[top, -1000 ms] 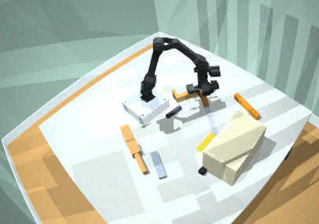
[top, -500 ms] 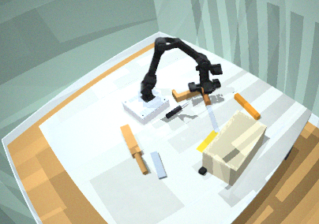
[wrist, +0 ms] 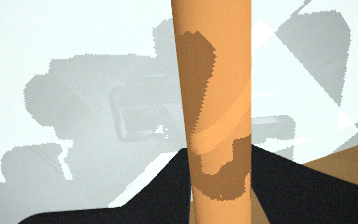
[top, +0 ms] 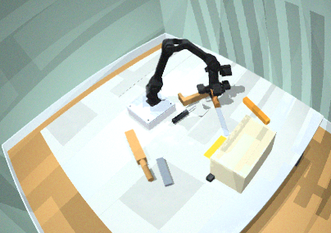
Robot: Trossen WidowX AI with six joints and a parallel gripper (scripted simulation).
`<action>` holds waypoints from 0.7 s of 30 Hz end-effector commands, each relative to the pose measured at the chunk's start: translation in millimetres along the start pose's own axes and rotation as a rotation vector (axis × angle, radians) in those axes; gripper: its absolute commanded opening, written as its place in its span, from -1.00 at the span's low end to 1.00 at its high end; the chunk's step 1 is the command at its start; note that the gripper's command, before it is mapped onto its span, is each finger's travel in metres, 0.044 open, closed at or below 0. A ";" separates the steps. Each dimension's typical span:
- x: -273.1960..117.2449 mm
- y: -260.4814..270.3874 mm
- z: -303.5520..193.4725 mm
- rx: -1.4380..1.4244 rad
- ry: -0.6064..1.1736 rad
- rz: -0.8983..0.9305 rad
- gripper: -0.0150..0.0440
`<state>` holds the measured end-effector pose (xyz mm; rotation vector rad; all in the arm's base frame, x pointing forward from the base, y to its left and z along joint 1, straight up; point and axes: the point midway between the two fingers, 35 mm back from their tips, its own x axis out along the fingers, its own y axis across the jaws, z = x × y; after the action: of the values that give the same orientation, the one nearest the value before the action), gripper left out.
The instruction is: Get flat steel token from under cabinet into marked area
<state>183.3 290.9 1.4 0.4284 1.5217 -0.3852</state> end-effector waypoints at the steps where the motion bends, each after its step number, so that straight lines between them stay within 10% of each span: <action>1: -1.7 2.8 0.6 -0.002 0.000 0.006 -0.49; 21: -1.8 3.3 27.6 -0.002 -0.002 0.006 -0.49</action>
<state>204.7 281.3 2.3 0.4299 1.5212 -0.3811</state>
